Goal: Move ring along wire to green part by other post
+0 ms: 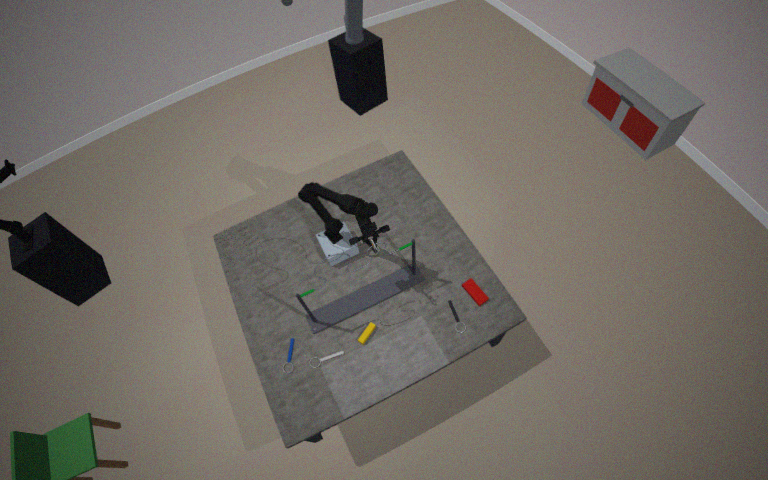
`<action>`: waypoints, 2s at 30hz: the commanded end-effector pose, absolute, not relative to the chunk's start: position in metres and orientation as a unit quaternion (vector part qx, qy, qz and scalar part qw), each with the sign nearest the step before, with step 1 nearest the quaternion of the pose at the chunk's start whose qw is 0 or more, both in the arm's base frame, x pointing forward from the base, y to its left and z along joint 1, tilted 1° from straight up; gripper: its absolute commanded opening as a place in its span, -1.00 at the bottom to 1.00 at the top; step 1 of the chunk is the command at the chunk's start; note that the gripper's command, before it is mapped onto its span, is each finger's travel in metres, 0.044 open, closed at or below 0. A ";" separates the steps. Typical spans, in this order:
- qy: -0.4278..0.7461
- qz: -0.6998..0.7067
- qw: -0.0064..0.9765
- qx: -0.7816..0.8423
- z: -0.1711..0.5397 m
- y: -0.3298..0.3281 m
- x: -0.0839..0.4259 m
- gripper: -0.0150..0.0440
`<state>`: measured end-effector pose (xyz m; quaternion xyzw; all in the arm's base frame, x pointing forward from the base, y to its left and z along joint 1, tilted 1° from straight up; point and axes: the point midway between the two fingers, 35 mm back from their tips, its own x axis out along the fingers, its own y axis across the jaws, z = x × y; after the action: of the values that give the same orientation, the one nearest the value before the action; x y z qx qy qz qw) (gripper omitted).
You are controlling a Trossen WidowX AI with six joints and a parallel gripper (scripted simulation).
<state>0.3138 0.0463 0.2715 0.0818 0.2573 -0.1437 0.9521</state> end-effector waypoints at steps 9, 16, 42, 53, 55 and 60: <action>0.265 -0.180 0.946 -0.049 0.270 0.030 0.311 -1.00; 0.266 -0.201 0.935 -0.125 0.272 0.019 0.309 -1.00; 0.255 -0.263 0.842 -0.395 0.294 -0.013 0.302 -1.00; 0.244 -0.283 0.783 -0.498 0.308 -0.021 0.299 -1.00; 0.242 -0.286 0.770 -0.517 0.311 -0.023 0.299 -1.00; 0.235 -0.293 0.737 -0.562 0.318 -0.025 0.299 -1.00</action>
<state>0.3018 -0.0217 0.3133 -0.5402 0.2375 -0.2857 0.7551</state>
